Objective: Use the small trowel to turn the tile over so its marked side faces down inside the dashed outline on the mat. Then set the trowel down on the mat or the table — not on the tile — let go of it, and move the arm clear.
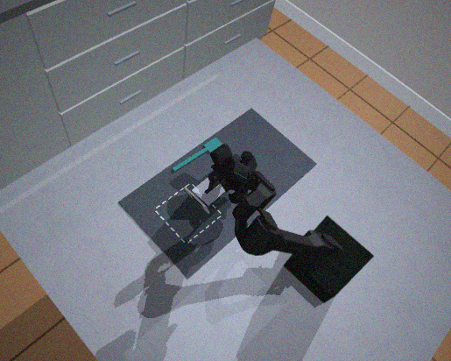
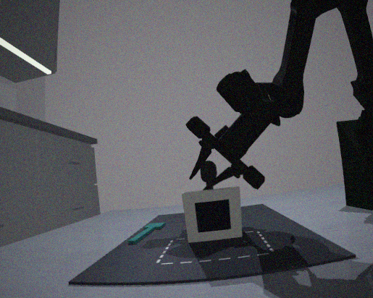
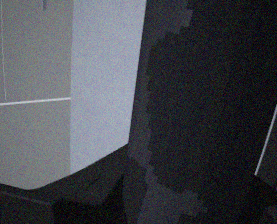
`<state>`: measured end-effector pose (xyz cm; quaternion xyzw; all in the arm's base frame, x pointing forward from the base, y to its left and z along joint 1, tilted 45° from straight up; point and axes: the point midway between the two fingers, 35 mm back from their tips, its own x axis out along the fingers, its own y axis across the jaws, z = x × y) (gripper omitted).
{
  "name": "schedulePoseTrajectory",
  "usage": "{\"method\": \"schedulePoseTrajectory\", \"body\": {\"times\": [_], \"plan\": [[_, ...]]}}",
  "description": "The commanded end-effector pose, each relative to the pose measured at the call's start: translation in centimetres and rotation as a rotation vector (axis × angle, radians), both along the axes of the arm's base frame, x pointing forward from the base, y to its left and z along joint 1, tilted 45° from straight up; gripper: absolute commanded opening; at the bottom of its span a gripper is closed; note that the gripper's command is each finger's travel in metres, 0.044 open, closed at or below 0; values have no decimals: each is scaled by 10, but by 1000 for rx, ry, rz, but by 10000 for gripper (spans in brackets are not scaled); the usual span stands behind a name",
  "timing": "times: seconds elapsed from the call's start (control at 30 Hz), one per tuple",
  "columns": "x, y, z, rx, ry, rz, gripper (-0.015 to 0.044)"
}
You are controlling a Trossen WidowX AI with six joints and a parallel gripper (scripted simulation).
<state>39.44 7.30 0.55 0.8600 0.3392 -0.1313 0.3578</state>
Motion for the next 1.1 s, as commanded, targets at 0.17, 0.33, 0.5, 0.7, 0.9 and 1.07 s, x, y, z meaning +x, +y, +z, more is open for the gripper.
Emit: {"method": "schedulePoseTrajectory", "body": {"times": [0.17, 0.33, 0.5, 0.7, 0.9, 1.07], "plan": [[4, -21, -1, -7, -10, -19, 0], [5, -42, -8, -9, -10, -19, 0], [4, -62, -14, -8, -12, -19, 0], [4, -68, -16, -8, -14, -20, 0], [4, -68, -16, -8, -14, -20, 0], [4, -68, -16, -8, -14, -20, 0]]}}
